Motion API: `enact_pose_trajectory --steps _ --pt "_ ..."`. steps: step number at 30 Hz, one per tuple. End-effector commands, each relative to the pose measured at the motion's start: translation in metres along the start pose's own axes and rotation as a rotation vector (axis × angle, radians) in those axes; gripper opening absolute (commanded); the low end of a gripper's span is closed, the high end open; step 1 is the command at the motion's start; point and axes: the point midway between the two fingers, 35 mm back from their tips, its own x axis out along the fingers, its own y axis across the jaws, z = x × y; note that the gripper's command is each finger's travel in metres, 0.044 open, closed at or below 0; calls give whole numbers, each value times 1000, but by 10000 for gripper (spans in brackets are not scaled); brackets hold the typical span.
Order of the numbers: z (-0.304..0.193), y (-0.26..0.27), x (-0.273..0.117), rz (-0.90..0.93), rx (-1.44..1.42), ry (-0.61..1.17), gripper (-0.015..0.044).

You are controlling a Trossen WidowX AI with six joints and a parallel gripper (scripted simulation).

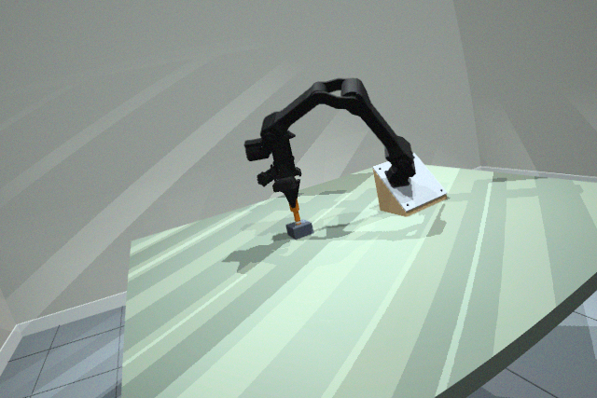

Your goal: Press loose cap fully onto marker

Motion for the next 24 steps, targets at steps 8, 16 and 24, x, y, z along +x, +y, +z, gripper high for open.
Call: enact_pose_trajectory --steps 8,16,24 --pt "0 0 19 5 5 -1 0" --pt "-1 0 29 6 4 -1 0" --pt "-2 0 28 2 0 2 79"
